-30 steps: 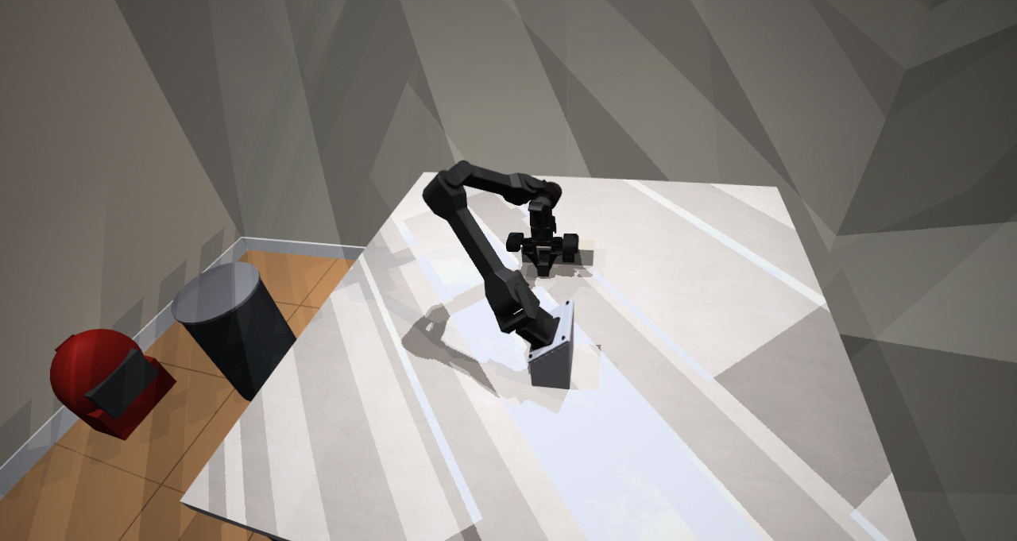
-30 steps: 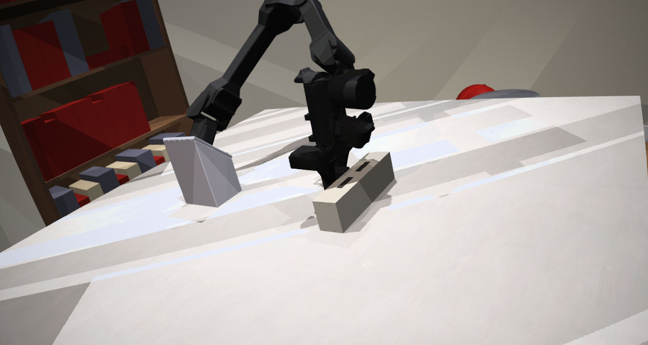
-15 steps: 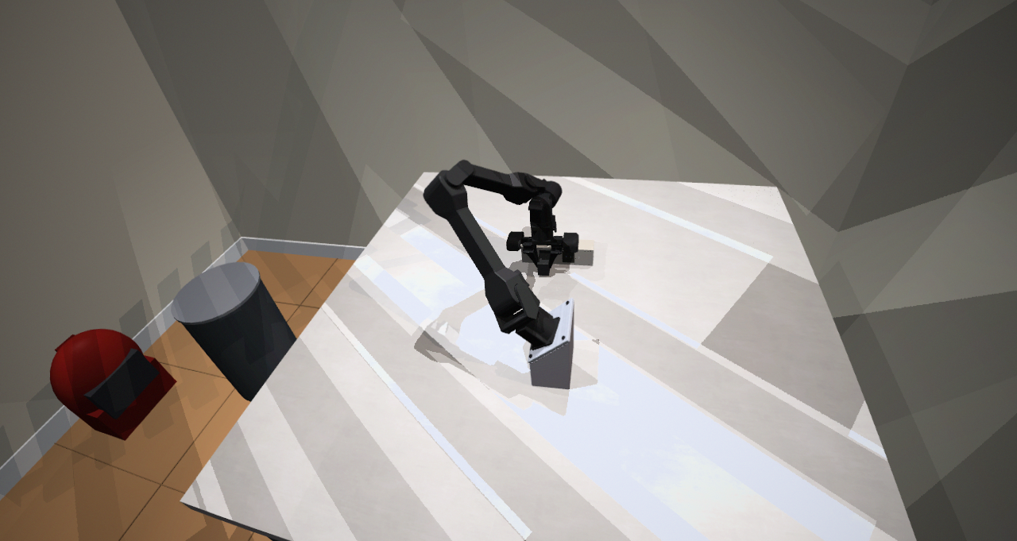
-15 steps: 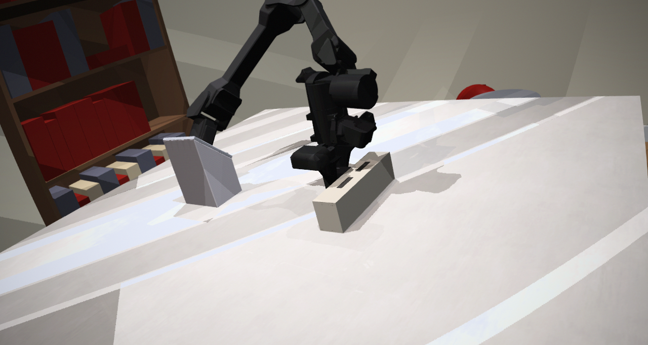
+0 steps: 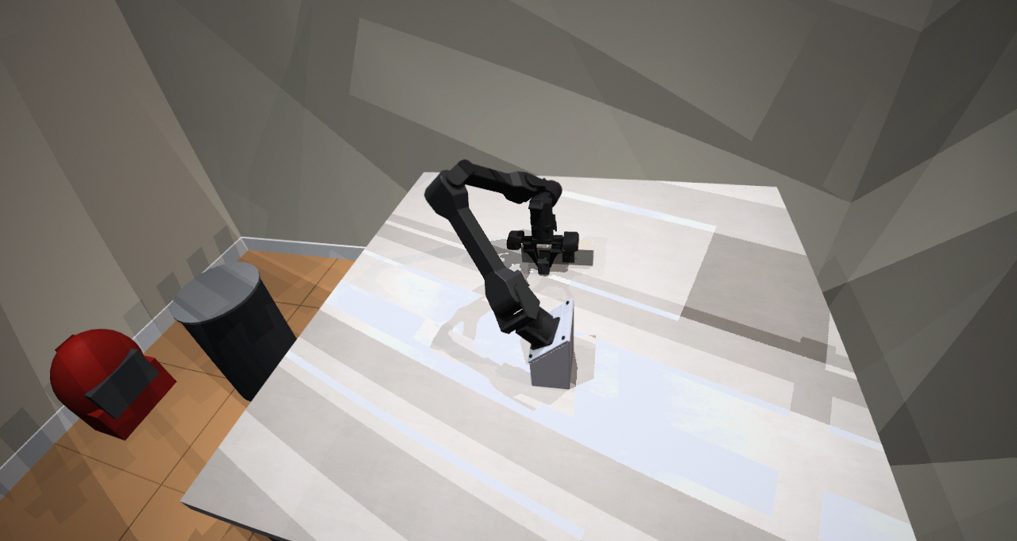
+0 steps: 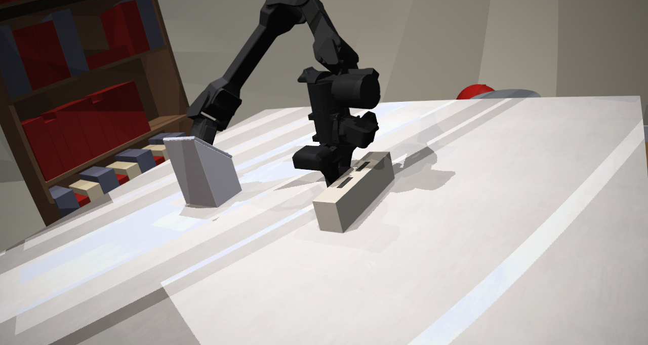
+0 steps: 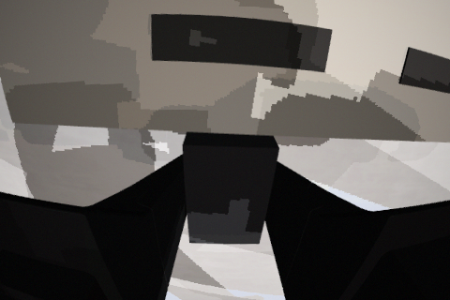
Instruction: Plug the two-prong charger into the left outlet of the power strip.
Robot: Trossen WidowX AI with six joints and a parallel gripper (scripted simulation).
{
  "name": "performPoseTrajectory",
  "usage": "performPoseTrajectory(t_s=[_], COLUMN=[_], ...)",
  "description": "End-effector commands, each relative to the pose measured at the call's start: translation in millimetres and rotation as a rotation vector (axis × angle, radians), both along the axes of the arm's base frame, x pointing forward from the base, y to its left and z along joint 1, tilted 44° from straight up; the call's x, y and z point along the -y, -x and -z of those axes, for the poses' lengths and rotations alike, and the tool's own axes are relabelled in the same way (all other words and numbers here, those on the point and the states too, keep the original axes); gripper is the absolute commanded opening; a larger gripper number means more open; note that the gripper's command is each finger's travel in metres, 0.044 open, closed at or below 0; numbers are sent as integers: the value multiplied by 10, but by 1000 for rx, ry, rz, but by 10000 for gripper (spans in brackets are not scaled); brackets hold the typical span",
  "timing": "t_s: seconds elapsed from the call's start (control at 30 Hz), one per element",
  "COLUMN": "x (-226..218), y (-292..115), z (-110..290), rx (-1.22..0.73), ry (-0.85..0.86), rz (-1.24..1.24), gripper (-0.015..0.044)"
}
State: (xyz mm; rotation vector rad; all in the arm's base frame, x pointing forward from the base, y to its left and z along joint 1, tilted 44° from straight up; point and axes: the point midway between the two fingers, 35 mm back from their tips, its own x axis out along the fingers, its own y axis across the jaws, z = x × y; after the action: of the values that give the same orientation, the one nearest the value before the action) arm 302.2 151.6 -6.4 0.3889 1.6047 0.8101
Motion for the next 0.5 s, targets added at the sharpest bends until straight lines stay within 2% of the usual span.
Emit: performPoseTrajectory(t_s=[0.0, 0.47], x=[-9, -18], y=[-21, -57], z=[2, -1], rx=[-7, -7], ry=[-3, -3], rz=[6, 6], gripper=[0, 0])
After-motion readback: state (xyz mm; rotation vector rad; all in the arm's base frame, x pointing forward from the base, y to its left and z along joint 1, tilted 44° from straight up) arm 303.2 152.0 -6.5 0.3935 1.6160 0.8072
